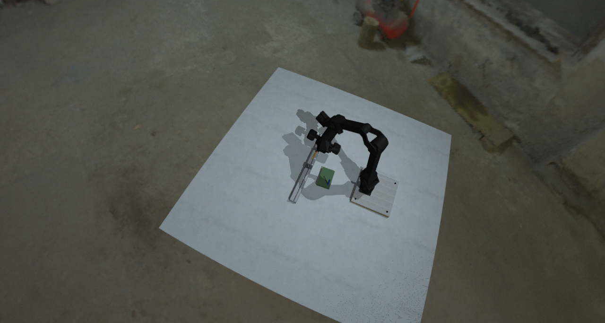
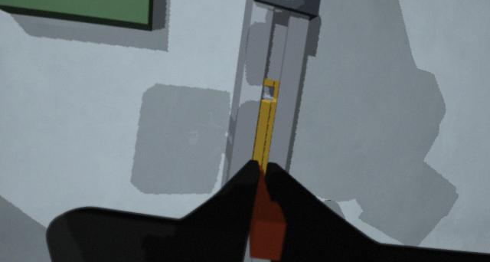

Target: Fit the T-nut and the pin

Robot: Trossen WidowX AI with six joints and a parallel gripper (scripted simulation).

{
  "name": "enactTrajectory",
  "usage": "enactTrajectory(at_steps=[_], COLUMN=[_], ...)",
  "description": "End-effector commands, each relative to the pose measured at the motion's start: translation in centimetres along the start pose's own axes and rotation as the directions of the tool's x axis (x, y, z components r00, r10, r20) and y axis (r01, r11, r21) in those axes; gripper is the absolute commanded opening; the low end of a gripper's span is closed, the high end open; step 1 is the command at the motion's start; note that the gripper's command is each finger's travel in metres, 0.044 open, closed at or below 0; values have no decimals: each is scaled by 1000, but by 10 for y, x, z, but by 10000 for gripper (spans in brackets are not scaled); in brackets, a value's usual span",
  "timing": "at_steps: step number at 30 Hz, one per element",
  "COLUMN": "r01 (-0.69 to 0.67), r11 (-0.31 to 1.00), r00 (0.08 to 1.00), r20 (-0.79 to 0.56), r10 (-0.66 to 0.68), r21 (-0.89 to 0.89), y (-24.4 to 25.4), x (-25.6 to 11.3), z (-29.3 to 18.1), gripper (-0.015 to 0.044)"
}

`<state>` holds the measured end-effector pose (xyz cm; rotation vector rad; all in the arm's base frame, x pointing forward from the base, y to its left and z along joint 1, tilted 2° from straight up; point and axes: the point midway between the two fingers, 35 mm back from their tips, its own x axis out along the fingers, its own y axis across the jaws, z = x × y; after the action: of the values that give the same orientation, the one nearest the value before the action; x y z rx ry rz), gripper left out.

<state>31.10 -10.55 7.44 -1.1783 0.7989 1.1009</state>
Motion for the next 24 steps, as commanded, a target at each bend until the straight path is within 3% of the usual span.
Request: enactTrajectory(at_steps=[1, 24], r01=[-8, -55], r11=[1000, 998], r00=[1000, 998], r20=[-3, -3], r10=[8, 56], r21=[5, 17], y=[-2, -5], x=[0, 0], z=[-1, -1], gripper=[-150, -150])
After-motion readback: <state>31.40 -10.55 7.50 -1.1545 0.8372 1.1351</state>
